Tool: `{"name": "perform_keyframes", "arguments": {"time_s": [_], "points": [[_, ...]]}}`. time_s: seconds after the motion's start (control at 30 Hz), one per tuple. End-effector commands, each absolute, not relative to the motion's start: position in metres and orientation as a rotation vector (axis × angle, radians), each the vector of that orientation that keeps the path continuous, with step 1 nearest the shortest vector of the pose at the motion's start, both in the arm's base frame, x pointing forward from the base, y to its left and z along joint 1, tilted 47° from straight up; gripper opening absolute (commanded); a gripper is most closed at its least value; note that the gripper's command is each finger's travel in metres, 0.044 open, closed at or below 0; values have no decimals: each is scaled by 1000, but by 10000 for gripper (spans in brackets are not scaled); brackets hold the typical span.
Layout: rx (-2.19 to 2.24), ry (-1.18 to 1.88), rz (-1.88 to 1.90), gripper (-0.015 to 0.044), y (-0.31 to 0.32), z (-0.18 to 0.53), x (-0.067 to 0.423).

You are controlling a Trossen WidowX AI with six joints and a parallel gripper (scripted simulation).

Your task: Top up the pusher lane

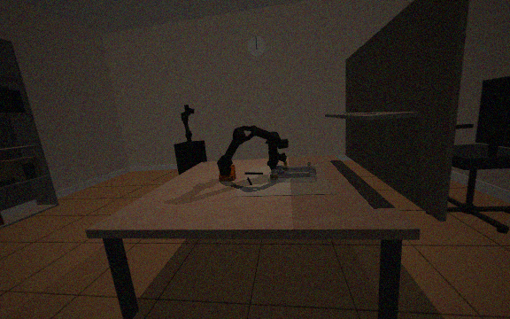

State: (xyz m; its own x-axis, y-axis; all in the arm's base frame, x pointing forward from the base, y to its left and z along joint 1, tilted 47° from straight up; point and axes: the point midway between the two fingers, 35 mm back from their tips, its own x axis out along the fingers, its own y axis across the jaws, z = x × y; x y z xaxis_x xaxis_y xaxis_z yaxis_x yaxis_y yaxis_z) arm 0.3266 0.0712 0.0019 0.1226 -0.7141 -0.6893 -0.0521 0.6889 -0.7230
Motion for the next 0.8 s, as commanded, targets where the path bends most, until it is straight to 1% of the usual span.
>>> {"name": "perform_keyframes", "arguments": {"time_s": [0.0,0.43,0.77], "points": [[-697,1367,-550,0,71,2,327],[-697,1367,-550,0,71,2,325],[-697,1367,-550,263,71,1,325]]}}
